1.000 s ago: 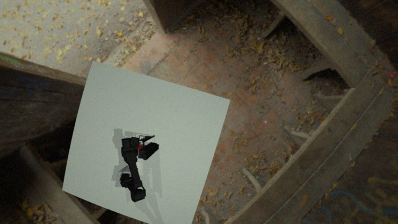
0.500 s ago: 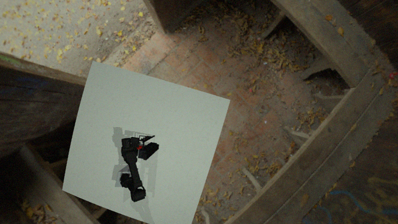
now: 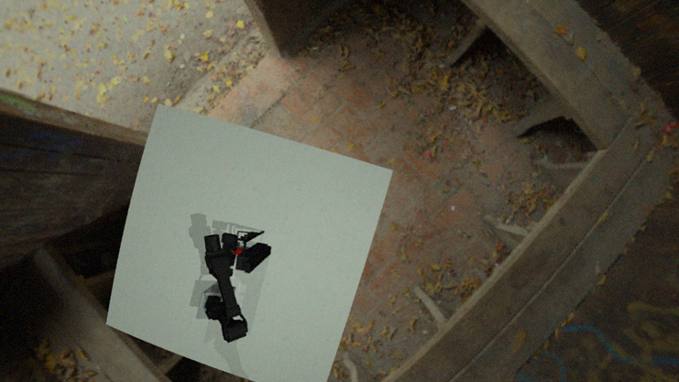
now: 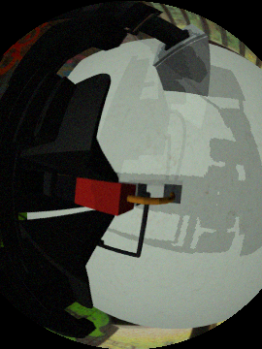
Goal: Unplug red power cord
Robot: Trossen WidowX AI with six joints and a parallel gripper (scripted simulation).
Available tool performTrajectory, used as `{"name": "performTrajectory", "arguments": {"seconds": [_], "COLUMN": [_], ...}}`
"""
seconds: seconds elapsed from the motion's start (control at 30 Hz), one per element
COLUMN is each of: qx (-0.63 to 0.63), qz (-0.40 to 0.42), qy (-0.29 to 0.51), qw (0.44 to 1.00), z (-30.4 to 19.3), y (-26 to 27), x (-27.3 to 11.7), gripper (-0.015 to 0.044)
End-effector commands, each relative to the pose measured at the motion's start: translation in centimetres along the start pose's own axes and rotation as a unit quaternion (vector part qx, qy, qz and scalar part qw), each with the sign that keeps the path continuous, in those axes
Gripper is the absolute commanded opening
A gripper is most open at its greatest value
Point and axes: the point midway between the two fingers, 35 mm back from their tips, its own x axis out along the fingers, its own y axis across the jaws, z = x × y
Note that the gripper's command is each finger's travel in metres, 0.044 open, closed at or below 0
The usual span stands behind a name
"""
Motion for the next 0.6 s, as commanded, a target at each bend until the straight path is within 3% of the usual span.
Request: {"name": "performTrajectory", "arguments": {"seconds": [0.0,0.37,0.57], "qx": [-0.011,-0.011,-0.012], "qz": [-0.003,-0.003,-0.003], "qy": [-0.034,-0.034,-0.031], "qw": [0.999,0.999,0.999], "z": [3.0,4.8,4.0], "y": [0.0,0.1,0.2], "x": [-0.6,-1.0,-0.7], "gripper": [0.0,0.0,0.0157]}}
